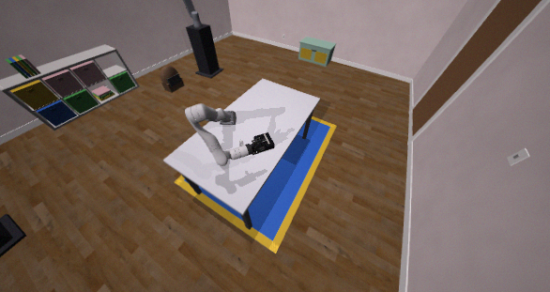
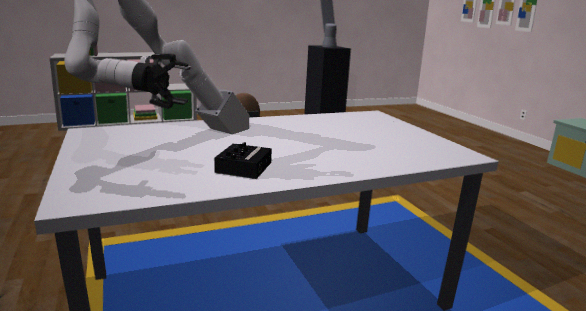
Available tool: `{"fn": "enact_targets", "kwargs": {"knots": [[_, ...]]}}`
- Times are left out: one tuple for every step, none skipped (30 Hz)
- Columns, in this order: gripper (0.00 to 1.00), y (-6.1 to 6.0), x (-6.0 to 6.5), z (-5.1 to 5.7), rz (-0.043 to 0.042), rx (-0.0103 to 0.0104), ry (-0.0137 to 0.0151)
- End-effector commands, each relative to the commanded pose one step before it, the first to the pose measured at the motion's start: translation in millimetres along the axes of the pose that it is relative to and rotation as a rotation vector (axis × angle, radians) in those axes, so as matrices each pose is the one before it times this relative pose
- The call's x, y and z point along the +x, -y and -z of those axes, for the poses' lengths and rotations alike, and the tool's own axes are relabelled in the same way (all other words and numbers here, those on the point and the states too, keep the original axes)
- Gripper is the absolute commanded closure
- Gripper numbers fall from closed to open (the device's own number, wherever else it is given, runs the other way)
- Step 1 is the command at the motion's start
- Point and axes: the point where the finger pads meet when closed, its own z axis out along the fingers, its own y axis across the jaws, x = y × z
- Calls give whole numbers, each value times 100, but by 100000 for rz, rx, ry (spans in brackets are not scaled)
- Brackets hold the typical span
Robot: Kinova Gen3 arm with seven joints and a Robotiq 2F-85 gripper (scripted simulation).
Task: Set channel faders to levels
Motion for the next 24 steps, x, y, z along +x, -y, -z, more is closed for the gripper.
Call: {"fn": "enact_targets", "kwargs": {"knots": [[0, -443, 499, -215, -160, 735, -1549], [0, -124, 147, -55, -40, 274, -442], [0, -140, 169, -64, -41, 327, -507], [0, -156, 192, -73, -41, 385, -572], [0, -171, 216, -83, -38, 450, -639], [0, 0, 0, 0, 0, 0, 0], [0, 0, 0, 0, 0, 0, 0], [0, -185, 240, -94, -34, 522, -705], [0, -199, 265, -105, -27, 602, -770], [0, -210, 290, -116, -17, 690, -833], [0, -220, 314, -128, -5, 787, -894], [0, -228, 338, -141, 9, 892, -952], [0, -233, 362, -154, 26, 1006, -1005], [0, 0, 0, 0, 0, 0, 0], [0, -236, 385, -168, 46, 1129, -1054], [0, 0, 0, 0, 0, 0, 0], [0, 0, 0, 0, 0, 0, 0], [0, 0, 0, 0, 0, 0, 0], [0, 0, 0, 0, 0, 0, 0], [0, 0, 0, 0, 0, 0, 0], [0, 0, 0, 0, 0, 0, 0], [0, -237, 407, -182, 68, 1260, -1096], [0, 0, 0, 0, 0, 0, 0], [0, 0, 0, 0, 0, 0, 0]]}}
